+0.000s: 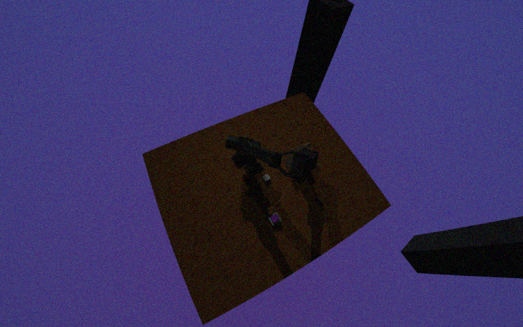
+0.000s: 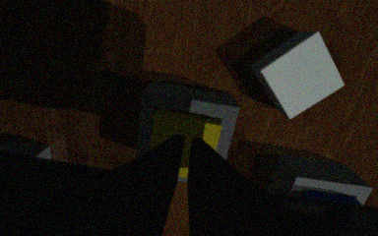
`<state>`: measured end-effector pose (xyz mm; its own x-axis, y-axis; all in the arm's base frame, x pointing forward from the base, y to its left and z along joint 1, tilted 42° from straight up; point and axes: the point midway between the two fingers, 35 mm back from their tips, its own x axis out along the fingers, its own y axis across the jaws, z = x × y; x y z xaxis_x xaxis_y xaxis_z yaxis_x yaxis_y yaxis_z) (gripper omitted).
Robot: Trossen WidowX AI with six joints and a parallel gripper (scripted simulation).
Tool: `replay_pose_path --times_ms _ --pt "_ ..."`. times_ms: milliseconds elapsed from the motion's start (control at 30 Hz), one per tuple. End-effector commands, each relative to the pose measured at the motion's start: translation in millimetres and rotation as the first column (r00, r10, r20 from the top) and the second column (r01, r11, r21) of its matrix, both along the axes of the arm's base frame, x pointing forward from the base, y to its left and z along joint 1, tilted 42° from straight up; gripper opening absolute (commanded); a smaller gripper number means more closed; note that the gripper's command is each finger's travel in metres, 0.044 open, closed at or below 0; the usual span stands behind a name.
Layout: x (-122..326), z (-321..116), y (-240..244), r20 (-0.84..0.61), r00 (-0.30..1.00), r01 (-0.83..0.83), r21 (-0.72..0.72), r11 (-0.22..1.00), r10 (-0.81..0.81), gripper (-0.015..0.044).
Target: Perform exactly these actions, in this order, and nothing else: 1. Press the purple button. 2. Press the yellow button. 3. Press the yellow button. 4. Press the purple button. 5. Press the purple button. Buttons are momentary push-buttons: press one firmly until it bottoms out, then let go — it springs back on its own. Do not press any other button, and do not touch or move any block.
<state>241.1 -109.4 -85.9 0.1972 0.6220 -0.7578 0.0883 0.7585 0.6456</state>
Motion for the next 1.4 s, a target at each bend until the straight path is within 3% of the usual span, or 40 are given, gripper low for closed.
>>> replay_pose_path --times_ms 0,733,1067,1367 --pt "-2 -1 3 -0.009 1.0 0.005 0.011 1.0 -0.005 0.002" --pt "-19 73 -57 -0.013 1.0 0.005 0.006 1.0 -0.005 0.002" --pt "48 182 49 -0.024 1.0 0.019 -0.045 0.999 -0.02 0.002" --pt "30 273 165 -0.006 1.0 0.005 0.022 1.0 -0.005 0.002"
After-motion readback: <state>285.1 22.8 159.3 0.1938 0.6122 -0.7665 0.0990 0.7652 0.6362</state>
